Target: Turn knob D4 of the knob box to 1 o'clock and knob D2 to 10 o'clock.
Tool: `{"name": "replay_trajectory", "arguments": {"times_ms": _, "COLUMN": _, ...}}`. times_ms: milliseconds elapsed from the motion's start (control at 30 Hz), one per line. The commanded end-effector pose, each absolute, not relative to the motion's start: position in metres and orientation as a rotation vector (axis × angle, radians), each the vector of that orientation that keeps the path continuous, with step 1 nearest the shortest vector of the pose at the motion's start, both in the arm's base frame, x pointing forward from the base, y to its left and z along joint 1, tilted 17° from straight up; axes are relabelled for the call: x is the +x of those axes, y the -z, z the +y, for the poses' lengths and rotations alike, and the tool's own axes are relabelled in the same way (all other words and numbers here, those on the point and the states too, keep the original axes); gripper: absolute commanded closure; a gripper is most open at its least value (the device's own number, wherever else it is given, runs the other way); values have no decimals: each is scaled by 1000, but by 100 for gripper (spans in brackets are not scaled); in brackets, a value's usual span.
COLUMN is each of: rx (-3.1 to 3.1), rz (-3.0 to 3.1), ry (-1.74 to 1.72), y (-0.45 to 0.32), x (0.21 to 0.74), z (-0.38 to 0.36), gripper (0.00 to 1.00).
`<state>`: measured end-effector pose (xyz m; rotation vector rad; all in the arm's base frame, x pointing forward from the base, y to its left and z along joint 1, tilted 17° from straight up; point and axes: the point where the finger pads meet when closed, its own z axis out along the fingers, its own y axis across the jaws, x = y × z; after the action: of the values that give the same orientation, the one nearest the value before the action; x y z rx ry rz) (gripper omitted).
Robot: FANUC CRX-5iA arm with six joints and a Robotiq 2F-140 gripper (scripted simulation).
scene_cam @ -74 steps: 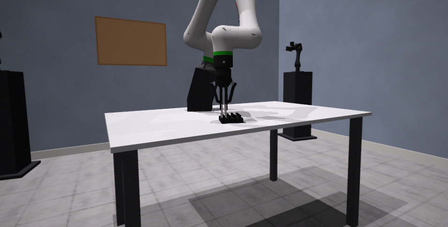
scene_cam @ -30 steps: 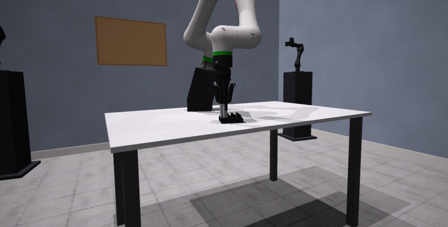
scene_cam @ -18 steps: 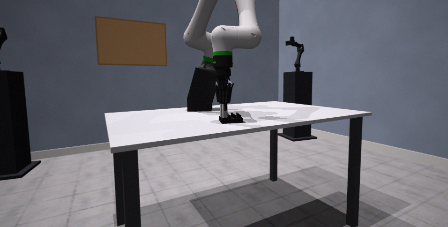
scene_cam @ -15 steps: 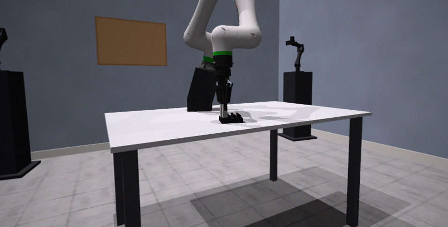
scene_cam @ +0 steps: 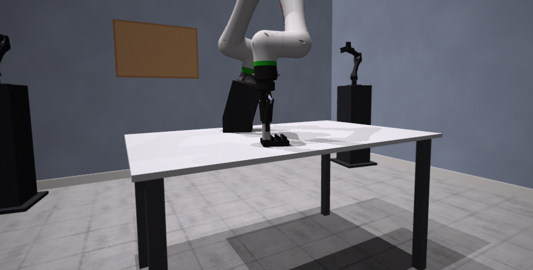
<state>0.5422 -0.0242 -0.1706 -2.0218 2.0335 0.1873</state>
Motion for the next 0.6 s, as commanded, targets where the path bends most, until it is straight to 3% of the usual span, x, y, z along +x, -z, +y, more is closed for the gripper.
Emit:
{"name": "replay_trajectory", "arguments": {"times_ms": 0, "rx": -1969, "rz": 2092, "ry": -196, "y": 171, "x": 542, "z": -24, "gripper": 95}}
{"name": "replay_trajectory", "arguments": {"times_ms": 567, "rx": -1868, "rz": 2191, "ry": -215, "y": 171, "x": 542, "z": -24, "gripper": 95}}
